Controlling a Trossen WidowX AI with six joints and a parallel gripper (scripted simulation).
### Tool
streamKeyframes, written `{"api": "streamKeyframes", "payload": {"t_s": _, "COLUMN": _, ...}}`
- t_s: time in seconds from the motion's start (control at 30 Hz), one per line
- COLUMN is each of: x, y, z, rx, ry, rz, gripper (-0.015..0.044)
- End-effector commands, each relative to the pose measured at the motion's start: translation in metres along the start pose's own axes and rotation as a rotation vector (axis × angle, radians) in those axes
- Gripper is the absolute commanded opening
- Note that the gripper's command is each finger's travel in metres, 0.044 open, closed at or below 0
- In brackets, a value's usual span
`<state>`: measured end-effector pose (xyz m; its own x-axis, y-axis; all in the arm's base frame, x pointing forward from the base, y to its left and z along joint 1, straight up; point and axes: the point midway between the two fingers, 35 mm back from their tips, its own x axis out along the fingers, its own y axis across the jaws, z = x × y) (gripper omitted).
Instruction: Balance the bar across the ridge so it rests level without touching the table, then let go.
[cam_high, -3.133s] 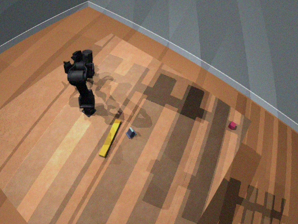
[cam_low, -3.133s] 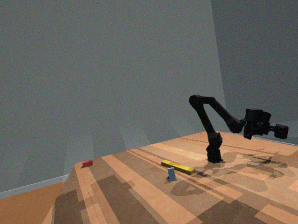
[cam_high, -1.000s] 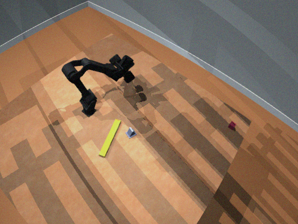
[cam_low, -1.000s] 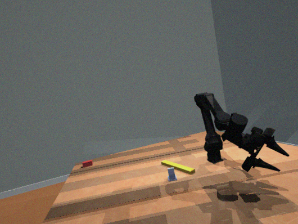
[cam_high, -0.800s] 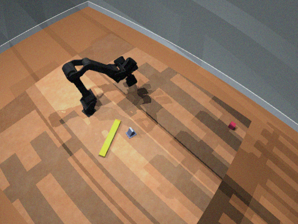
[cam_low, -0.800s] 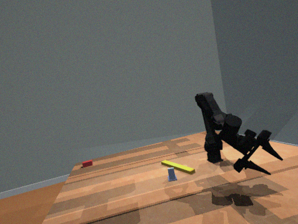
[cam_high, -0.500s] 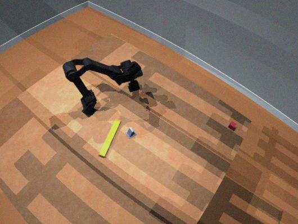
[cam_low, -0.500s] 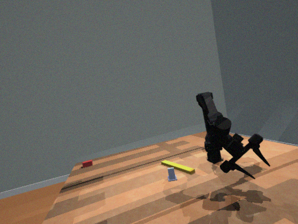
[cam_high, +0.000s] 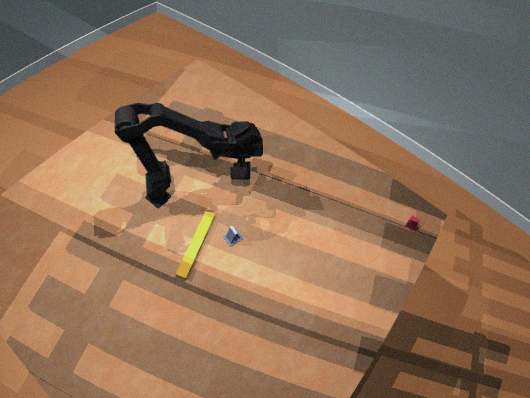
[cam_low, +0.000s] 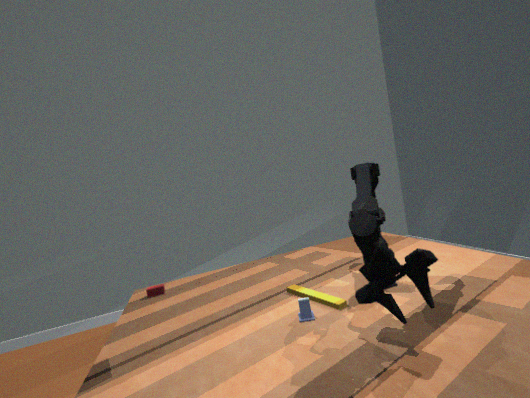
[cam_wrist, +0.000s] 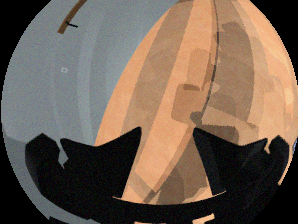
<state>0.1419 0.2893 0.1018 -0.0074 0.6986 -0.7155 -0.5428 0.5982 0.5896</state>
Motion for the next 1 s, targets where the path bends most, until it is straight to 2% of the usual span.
{"api": "streamKeyframes", "payload": {"t_s": 0.0, "x": -0.009, "y": -0.02, "z": 0.012, "rx": 0.093, "ry": -0.025, "rz": -0.063, "gripper": 0.0315}}
{"api": "streamKeyframes", "payload": {"t_s": 0.97, "x": -0.091, "y": -0.147, "z": 0.038, "rx": 0.669, "ry": -0.162, "rz": -0.416, "gripper": 0.0315}}
